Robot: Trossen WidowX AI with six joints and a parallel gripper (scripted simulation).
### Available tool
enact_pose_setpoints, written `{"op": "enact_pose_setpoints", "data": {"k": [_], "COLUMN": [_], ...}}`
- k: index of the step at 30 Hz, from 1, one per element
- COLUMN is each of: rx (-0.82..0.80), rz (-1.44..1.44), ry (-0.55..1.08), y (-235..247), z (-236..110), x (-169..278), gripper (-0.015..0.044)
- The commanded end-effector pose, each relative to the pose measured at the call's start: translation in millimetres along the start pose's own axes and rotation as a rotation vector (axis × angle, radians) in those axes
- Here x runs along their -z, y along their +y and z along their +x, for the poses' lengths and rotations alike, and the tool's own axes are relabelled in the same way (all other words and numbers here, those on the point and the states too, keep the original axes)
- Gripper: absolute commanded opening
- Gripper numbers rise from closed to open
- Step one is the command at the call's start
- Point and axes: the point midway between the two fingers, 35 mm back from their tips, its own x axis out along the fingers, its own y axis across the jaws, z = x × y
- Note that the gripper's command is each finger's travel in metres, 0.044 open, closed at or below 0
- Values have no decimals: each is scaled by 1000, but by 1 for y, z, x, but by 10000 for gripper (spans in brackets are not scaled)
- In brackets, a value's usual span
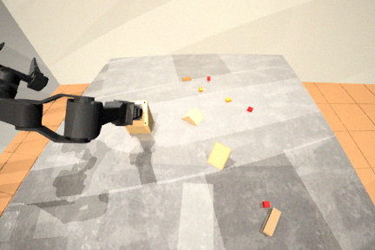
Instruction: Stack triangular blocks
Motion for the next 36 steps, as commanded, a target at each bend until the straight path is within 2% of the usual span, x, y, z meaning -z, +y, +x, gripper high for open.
{"op": "enact_pose_setpoints", "data": {"k": [1, 2, 13, 18, 22, 29, 36], "rx": [-3, -13, -285, -367, -447, -567, -628], "rz": [8, 30, 399, 526, 704, 1066, 1397], "ry": [4, 16, 404, 538, 704, 1045, 1401], "y": [0, 0, 38, 59, 85, 147, 218], "z": [2, 6, 102, 121, 136, 138, 103], "x": [2, 8, 121, 164, 213, 306, 386], "gripper": [426, 440, 440, 440, 440, 440, 440]}}
